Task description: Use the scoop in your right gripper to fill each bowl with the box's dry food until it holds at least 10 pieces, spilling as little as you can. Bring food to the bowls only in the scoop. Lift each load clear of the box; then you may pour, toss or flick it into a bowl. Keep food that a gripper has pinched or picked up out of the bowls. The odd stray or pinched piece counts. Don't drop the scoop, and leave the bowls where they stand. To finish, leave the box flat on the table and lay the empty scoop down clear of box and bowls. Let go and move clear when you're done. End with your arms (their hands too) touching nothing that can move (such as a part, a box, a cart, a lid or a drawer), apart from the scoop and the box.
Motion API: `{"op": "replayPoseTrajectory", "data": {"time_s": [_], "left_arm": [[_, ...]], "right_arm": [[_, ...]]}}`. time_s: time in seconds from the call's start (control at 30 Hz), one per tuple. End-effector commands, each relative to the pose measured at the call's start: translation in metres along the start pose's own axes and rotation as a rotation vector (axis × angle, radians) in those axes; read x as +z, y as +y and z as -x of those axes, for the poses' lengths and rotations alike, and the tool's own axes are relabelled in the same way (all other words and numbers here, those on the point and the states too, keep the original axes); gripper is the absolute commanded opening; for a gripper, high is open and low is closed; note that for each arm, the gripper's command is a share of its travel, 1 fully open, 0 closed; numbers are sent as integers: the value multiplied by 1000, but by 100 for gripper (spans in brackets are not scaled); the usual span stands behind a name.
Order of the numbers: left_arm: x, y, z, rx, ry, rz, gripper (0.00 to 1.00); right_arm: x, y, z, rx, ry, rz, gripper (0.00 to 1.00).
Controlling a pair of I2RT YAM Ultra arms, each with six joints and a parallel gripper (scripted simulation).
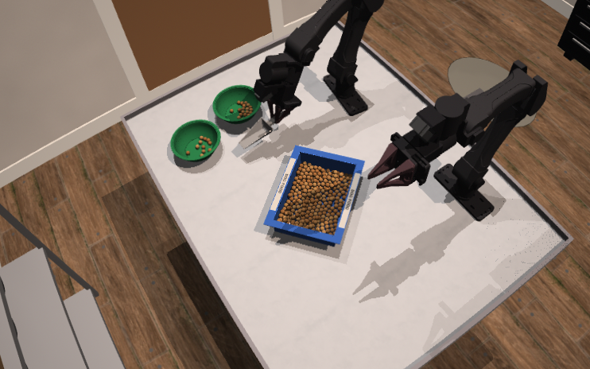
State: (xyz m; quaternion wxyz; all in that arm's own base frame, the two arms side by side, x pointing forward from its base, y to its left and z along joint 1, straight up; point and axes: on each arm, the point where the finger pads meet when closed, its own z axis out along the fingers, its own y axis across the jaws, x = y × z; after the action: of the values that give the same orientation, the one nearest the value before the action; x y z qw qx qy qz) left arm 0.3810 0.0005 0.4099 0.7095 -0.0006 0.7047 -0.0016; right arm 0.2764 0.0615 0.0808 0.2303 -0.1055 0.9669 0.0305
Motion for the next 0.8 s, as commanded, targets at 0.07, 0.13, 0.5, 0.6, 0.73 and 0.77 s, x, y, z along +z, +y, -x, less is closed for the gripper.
{"op": "replayPoseTrajectory", "data": {"time_s": [0.07,0.13,0.5,0.6,0.73,0.77], "left_arm": [[-3,1,19,3,-43,4,26],[-3,1,19,3,-43,4,26],[-3,1,19,3,-43,4,26],[-3,1,19,3,-43,4,26],[-3,1,19,3,-43,4,26],[-3,1,19,3,-43,4,26]], "right_arm": [[-1,1,11,-4,-57,6,0],[6,0,2,-2,-37,6,0],[16,0,-1,0,-25,6,0],[15,1,1,-6,-38,5,0],[22,0,-2,-7,-22,3,0],[22,0,-6,-7,-23,3,0]]}}
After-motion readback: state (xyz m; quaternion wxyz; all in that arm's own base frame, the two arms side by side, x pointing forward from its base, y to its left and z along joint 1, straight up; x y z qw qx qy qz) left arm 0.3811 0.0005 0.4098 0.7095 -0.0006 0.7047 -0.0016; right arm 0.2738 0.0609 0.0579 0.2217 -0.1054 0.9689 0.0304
